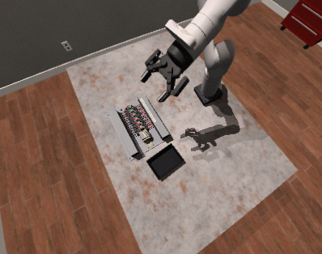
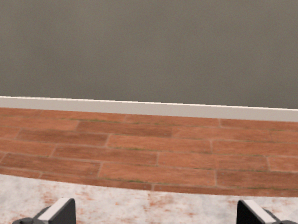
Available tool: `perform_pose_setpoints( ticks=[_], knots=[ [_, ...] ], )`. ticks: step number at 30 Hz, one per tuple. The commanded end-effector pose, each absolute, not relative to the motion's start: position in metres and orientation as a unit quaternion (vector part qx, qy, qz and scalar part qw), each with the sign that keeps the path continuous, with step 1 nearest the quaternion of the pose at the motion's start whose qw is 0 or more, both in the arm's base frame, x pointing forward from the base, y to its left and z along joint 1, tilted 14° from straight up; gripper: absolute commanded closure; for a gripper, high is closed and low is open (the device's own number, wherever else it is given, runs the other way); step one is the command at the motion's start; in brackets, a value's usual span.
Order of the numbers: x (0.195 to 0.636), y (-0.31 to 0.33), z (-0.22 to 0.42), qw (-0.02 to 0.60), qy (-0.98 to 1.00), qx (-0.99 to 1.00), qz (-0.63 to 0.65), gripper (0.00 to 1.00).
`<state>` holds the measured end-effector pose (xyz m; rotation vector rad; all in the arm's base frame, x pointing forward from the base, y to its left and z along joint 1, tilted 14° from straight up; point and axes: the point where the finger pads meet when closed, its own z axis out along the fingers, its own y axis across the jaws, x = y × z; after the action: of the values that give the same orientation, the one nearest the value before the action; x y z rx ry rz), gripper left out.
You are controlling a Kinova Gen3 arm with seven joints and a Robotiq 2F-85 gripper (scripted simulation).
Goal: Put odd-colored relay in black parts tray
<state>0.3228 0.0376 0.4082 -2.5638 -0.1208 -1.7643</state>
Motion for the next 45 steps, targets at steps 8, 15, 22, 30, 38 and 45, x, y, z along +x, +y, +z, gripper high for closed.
perform_pose_setpoints(
  ticks=[8,15,22,30,38,45],
  knots=[
    [0.3228,0.0378,0.4087,0.014,-0.039,-0.823,-0.567,0.00],
    [0.3228,0.0378,0.4087,0.014,-0.039,-0.823,-0.567,0.00],
    [0.3228,0.0378,0.4087,0.014,-0.039,-0.823,-0.567,0.39],
    [0.3228,0.0378,0.4087,0.014,-0.039,-0.823,-0.567,0.39],
    [0.3228,0.0378,0.4087,0.014,-0.039,-0.823,-0.567,0.39],
    [0.3228,0.0378,0.4087,0.014,-0.039,-0.823,-0.567,0.39]
  ],
)
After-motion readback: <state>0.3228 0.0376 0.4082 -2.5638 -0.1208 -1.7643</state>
